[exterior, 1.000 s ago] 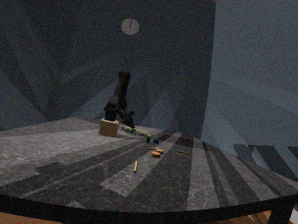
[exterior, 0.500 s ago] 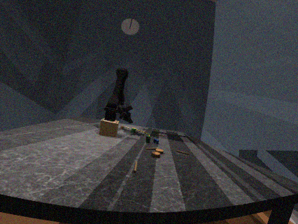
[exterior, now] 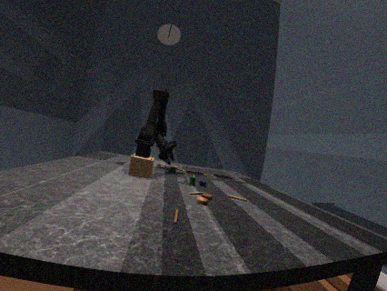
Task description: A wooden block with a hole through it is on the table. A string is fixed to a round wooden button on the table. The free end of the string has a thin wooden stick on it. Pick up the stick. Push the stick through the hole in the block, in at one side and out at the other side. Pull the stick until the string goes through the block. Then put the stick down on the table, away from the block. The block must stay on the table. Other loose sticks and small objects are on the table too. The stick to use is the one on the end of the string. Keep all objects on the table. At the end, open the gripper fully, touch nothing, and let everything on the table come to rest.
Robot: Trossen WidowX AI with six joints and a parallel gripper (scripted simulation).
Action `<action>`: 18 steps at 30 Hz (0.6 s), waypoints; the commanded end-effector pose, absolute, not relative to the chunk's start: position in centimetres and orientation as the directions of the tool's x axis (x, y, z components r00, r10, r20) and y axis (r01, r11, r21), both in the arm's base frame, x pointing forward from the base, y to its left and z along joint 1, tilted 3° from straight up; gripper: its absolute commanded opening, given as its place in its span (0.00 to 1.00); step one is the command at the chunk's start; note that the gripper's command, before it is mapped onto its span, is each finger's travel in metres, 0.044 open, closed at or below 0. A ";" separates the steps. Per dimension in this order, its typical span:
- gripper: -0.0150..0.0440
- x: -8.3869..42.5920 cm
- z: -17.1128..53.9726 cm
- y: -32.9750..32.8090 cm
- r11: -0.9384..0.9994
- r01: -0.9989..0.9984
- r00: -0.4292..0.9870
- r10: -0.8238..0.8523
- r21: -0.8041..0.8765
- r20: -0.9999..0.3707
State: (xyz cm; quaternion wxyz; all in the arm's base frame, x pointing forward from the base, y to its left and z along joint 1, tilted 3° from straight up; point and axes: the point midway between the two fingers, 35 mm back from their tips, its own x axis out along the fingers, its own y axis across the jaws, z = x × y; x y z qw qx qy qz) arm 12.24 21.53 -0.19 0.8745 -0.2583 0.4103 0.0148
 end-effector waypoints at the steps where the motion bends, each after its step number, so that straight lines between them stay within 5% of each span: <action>1: 1.00 13.1 -0.4 21.7 0.621 -0.578 0.532 -0.206 -0.529 -0.822; 9: 1.00 14.1 -0.5 21.6 0.099 -0.928 0.339 -0.184 -0.360 -0.923; 18: 1.00 15.2 0.0 21.8 -0.360 -0.924 0.181 -0.108 -0.131 -0.978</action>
